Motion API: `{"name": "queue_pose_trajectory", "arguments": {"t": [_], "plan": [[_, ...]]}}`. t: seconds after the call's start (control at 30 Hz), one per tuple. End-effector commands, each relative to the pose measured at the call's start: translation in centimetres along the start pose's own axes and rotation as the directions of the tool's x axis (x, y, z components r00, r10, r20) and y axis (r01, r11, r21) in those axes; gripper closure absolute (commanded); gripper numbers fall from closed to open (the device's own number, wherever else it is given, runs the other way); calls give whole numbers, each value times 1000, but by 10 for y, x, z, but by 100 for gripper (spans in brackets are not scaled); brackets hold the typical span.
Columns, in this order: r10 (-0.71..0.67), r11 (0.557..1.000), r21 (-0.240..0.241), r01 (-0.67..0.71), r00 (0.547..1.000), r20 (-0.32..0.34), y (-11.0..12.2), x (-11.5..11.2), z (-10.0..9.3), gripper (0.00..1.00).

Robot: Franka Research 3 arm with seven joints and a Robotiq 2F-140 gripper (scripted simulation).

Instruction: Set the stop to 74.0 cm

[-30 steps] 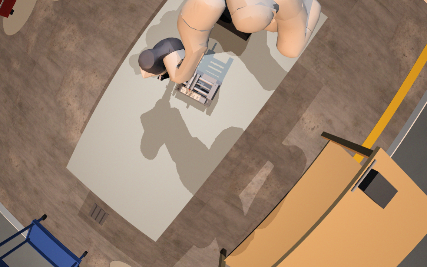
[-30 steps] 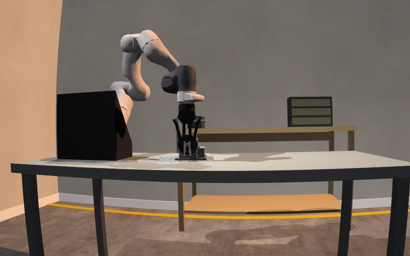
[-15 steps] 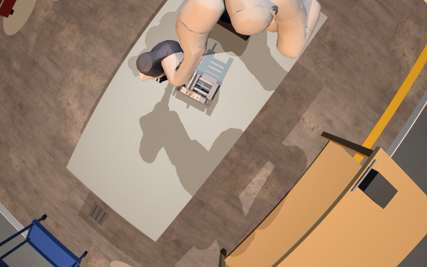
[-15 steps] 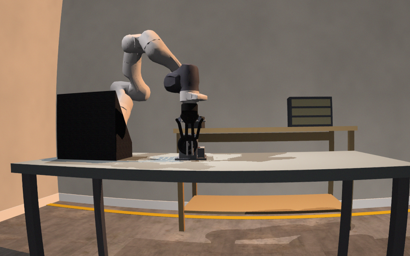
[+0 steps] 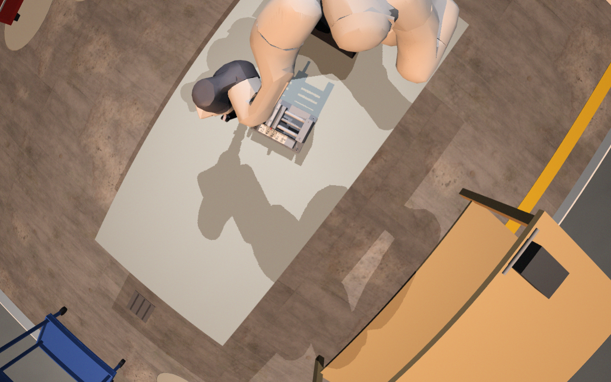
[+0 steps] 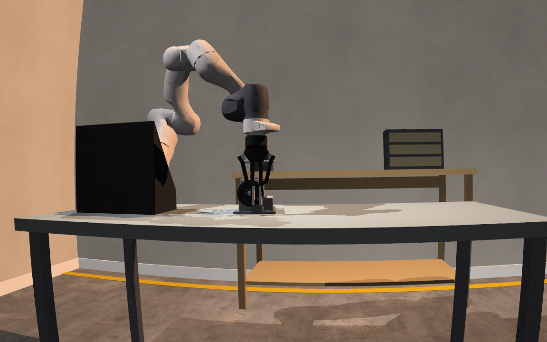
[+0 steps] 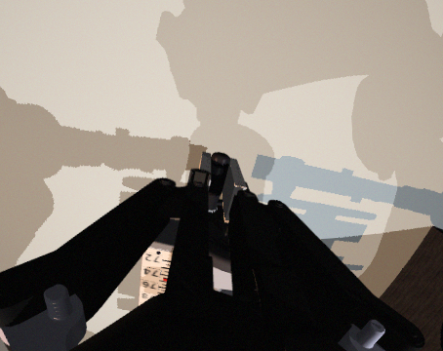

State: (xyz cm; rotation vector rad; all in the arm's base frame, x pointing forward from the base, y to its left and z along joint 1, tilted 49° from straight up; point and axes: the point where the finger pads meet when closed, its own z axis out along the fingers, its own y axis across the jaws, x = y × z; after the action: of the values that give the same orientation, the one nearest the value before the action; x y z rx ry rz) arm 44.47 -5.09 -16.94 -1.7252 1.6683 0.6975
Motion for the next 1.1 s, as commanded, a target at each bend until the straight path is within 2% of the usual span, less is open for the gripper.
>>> {"name": "queue_pose_trajectory", "arguments": {"t": [0.0, 0.4, 1.07], "plan": [[5, 1000, 3, -5, 1000, -2, -5, 0, -6, 96], [5, 1000, 3, -5, 1000, -2, -9, 0, -18, 96], [5, 1000, 3, -5, 1000, -2, -9, 0, -26, 96]]}}
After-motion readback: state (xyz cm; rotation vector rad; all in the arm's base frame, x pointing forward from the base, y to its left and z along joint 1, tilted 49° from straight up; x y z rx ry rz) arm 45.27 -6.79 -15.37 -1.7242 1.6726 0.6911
